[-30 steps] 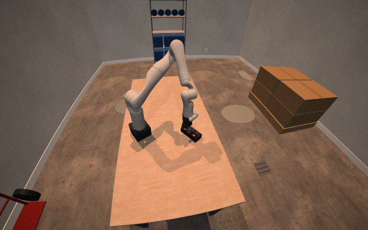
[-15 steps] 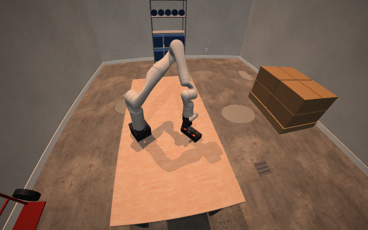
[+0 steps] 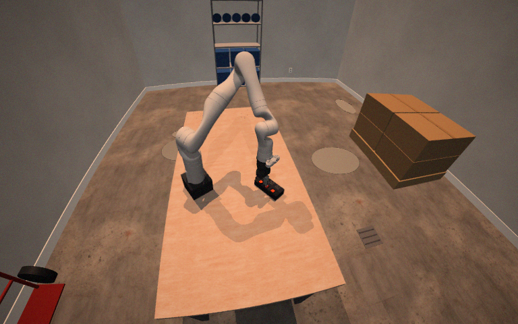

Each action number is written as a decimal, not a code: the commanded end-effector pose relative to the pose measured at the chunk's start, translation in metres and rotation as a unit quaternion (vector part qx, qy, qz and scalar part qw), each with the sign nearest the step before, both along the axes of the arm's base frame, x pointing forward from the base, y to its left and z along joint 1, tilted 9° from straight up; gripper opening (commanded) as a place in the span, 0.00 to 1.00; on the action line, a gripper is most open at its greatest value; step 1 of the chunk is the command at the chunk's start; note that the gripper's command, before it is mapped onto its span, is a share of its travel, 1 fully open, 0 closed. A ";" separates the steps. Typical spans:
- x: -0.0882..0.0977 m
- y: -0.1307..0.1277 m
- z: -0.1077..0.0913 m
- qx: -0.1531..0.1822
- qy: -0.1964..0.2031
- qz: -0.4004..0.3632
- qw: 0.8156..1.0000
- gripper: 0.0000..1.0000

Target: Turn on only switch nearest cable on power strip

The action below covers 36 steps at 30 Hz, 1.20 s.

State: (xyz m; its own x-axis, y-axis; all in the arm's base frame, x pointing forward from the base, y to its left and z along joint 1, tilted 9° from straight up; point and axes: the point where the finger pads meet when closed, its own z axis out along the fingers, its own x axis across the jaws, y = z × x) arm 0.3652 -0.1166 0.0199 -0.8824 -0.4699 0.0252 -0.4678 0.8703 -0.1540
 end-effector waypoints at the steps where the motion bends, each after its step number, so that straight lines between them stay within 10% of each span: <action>1: 0.004 0.006 0.008 0.003 -0.005 0.005 1.000 0.00; 26: 0.004 0.005 0.010 0.003 -0.005 0.005 1.000 0.00; 36: 0.025 -0.032 0.031 0.003 -0.005 0.005 1.000 0.00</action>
State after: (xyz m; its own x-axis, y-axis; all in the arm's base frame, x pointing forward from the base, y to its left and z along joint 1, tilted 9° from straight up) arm 0.3889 -0.1430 0.0501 -0.8728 -0.4879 0.0163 -0.4843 0.8612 -0.1545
